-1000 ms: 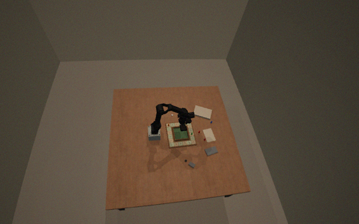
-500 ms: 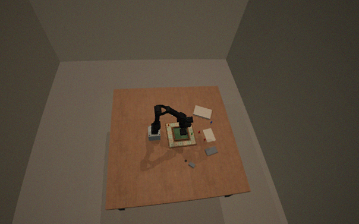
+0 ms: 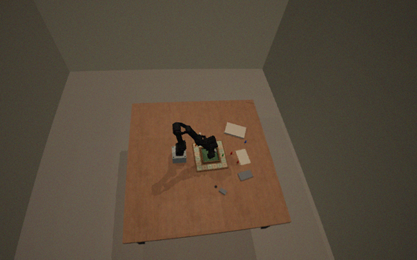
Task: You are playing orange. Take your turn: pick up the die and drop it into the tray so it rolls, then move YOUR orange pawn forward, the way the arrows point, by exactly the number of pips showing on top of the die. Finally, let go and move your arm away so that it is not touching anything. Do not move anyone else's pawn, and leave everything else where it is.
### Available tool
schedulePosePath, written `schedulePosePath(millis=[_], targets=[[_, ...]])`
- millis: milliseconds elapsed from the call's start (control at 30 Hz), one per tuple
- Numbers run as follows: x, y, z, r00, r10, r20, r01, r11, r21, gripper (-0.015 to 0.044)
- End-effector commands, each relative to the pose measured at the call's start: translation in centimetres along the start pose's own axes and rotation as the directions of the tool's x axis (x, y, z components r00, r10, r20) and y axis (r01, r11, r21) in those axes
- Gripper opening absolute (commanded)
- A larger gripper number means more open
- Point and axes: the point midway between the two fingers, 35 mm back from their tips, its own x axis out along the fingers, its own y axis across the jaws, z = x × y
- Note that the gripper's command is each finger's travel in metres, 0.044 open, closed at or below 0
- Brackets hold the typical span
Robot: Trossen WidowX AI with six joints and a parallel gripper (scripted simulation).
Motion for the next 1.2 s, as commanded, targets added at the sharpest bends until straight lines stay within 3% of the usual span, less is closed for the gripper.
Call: schedulePosePath(millis=[0, 133, 567, 1100, 1167], targets=[[0.1, 0.0, -0.1, 0.993, -0.003, 0.119, 0.003, 1.000, 0.000, 0.0000], [-0.1, 0.0, -0.2, 0.979, -0.002, 0.203, 0.002, 1.000, 0.001, 0.0000], [-5.0, -0.3, -0.9, 0.980, -0.002, 0.201, 0.002, 1.000, 0.000, 0.0000], [-5.1, -0.3, -0.9, 0.979, -0.006, 0.202, 0.005, 1.000, 0.007, 0.0000], [-5.1, -0.3, -0.9, 0.979, -0.006, 0.202, 0.005, 1.000, 0.007, 0.0053]])
